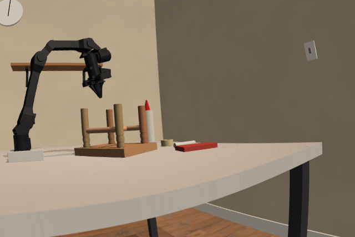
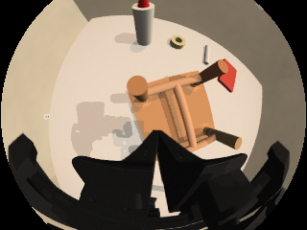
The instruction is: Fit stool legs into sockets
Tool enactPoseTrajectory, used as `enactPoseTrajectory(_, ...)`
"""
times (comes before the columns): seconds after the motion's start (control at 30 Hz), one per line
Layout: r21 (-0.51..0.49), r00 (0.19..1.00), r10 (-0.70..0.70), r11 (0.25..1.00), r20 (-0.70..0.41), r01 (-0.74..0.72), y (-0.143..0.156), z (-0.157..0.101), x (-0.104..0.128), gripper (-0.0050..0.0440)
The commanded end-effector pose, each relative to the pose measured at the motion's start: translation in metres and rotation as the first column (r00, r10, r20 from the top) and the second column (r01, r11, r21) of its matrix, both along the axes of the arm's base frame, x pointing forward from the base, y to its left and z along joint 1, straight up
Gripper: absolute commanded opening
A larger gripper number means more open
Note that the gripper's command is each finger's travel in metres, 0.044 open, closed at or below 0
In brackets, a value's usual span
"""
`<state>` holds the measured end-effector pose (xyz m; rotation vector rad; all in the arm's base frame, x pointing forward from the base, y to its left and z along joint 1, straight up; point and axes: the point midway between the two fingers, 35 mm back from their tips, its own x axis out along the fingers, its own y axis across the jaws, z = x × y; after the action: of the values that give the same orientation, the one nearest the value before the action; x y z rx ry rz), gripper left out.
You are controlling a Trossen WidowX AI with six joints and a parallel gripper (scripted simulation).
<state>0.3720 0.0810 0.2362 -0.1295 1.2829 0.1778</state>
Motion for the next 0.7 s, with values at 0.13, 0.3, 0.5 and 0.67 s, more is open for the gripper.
enactPoseTrajectory(0.13,-0.004,0.997,0.071,0.997,-0.026,-0.071,0.037,-0.009,0.045,0.0000)
enactPoseTrajectory(0.3,-0.004,0.997,0.077,0.997,-0.028,-0.078,0.040,-0.011,0.049,0.0000)
enactPoseTrajectory(0.5,-0.004,0.997,0.077,0.997,-0.028,-0.078,0.040,-0.018,0.048,0.0000)
enactPoseTrajectory(0.67,-0.004,0.997,0.077,0.997,-0.028,-0.078,0.040,-0.033,0.047,0.0000)
